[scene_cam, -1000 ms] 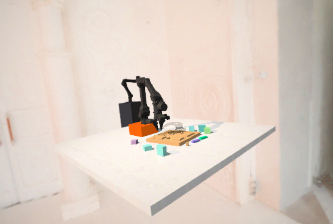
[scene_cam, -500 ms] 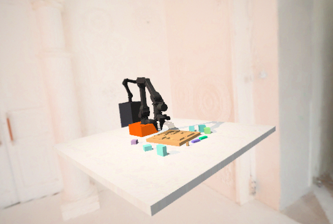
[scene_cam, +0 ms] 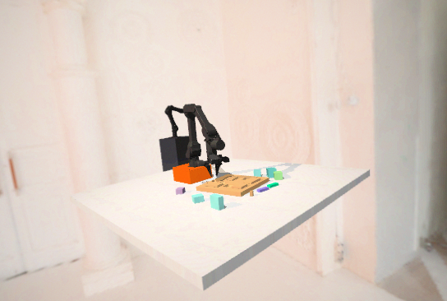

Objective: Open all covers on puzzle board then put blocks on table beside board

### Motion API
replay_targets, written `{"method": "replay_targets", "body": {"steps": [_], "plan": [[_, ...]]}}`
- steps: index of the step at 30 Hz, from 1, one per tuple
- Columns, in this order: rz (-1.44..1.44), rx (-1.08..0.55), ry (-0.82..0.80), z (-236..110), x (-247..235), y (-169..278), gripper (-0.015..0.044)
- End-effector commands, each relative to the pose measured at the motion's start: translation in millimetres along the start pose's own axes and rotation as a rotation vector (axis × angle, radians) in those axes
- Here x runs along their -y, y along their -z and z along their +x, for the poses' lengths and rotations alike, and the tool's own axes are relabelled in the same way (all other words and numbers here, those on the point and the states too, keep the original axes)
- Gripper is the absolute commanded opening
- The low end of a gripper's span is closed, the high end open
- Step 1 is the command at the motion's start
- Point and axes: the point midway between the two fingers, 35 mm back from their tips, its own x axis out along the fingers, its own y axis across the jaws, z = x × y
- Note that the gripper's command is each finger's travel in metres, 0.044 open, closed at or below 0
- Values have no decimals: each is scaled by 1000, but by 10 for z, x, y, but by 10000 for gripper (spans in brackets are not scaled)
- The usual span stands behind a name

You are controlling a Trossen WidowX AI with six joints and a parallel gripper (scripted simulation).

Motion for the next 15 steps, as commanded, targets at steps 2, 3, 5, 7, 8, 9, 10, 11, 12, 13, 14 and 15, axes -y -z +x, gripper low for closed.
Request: {"method": "replay_targets", "body": {"steps": [2, 3, 5, 7, 8, 9, 10, 11, 12, 13, 14, 15], "plan": [[76, 1, 1, 12, 1, 1, 144], [91, 1, 1, 14, 1, 1, 144], [120, 1, 1, 18, 1, 1, 144], [150, 1, 1, 22, 1, 2, 144], [164, 1, 1, 24, 1, 2, 144], [179, 1, 1, 25, 1, 2, 144], [194, 1, 1, 27, 1, 2, 144], [208, 1, 1, 29, 1, 2, 144], [223, 1, 1, 31, 1, 3, 144], [238, 1, 1, 33, 1, 3, 144], [252, 1, 1, 35, 1, 3, 144], [267, 1, 1, 37, 1, 3, 144]]}}
